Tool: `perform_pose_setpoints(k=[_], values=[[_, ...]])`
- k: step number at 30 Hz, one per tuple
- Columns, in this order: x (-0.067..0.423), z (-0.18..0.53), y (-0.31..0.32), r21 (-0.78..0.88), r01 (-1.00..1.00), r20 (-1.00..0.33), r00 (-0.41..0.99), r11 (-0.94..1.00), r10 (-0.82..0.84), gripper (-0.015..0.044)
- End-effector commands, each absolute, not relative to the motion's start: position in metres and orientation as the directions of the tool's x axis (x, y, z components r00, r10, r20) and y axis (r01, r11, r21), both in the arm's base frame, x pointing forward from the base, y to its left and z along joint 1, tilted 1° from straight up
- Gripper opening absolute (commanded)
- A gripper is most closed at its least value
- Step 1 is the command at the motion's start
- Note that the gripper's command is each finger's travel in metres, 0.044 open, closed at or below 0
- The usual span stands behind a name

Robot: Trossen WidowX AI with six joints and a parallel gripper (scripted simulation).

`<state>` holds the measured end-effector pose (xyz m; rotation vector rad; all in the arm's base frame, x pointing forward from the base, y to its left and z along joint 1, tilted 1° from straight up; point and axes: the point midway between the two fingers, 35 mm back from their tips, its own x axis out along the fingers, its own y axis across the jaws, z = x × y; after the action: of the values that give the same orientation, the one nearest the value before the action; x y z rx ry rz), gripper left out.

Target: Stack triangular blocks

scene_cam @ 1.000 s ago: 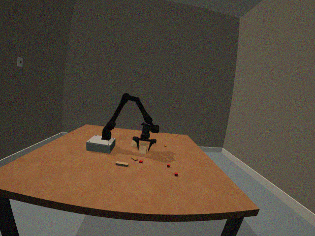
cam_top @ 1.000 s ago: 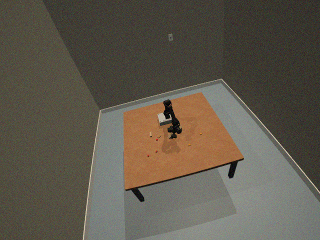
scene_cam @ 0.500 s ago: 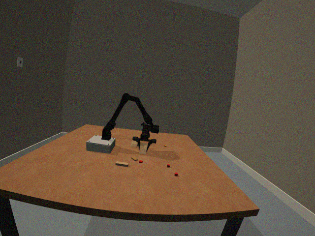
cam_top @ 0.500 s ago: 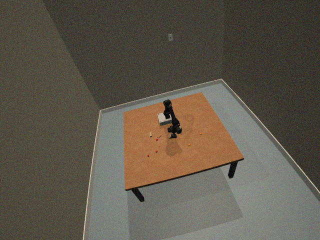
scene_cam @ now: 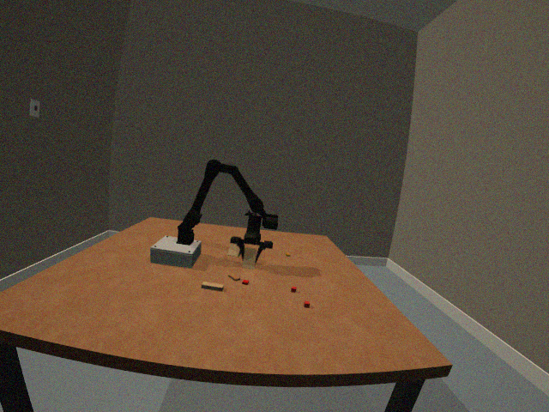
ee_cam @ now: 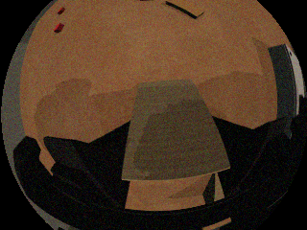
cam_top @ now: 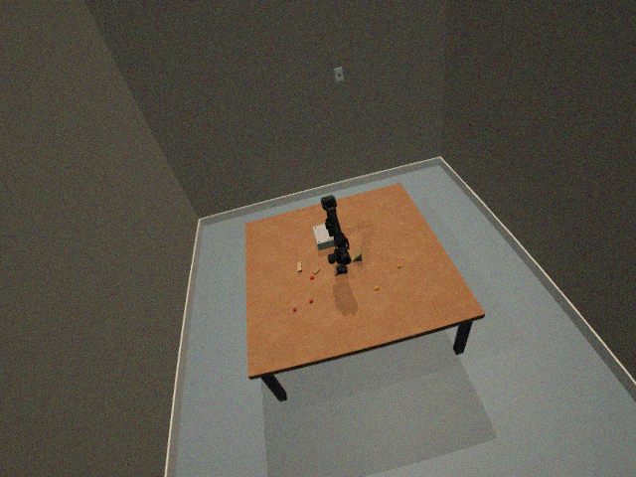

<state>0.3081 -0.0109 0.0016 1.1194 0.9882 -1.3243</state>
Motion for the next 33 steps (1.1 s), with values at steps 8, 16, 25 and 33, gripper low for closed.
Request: perform_pose_setpoints(k=[8, 16, 25, 33], values=[[0.306, 0.012, -0.027, 0.049, 0.997, -0.998, 0.052, -0.063, 0.048, 0.0], [0.304, 0.017, -0.041, 0.048, 0.997, -0.966, 0.063, -0.063, 0.251, 0.0], [0.303, 0.02, -0.058, 0.047, 0.997, -0.882, 0.072, -0.064, 0.465, 0.0], [0.302, 0.018, -0.072, 0.047, 0.997, -0.773, 0.076, -0.064, 0.63, 0.0]])
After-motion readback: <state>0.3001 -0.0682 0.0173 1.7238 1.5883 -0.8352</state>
